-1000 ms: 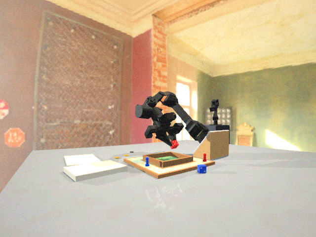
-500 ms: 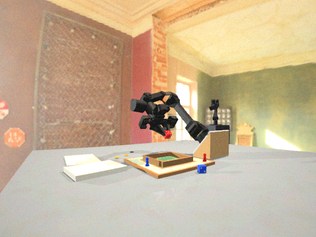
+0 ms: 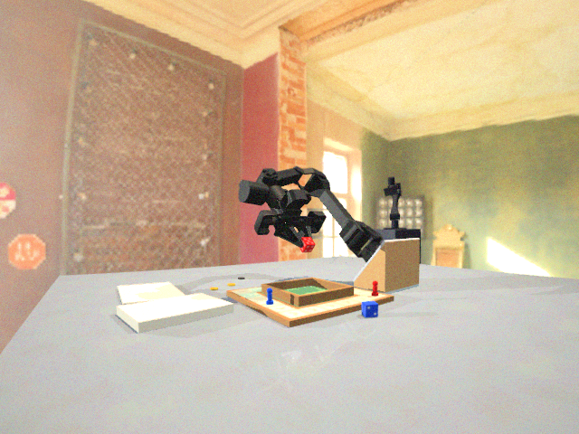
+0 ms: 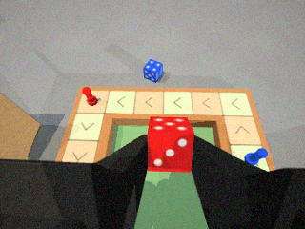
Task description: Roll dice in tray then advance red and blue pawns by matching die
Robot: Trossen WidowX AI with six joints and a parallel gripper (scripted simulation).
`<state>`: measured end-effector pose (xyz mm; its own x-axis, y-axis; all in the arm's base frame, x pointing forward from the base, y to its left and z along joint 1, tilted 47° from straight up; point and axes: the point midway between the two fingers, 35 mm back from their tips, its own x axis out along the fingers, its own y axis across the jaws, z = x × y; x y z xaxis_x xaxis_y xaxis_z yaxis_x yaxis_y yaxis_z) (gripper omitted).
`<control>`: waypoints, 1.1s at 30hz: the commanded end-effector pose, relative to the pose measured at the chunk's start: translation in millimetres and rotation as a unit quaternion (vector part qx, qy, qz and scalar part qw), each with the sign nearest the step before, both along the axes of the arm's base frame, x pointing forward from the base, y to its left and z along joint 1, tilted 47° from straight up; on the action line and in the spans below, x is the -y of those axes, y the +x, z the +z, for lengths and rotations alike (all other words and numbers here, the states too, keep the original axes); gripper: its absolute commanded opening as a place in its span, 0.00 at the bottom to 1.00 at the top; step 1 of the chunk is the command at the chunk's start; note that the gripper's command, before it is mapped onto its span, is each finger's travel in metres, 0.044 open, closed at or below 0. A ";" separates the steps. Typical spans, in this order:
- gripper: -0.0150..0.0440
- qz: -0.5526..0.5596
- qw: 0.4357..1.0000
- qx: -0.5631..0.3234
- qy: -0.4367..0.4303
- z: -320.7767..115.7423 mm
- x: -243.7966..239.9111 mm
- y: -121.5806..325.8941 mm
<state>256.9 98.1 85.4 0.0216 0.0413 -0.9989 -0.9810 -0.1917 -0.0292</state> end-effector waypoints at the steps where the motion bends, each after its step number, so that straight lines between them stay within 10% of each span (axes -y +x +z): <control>1: 0.25 0.000 1.000 0.000 0.000 -0.3 0.1 -0.2; 20: 1.00 -0.002 1.000 -0.001 0.003 27.3 -28.5 -6.3; 29: 1.00 -0.014 0.925 0.067 -0.373 -20.7 -10.2 -3.1; 33: 1.00 -0.007 0.912 0.086 -0.401 -22.0 -11.2 -1.2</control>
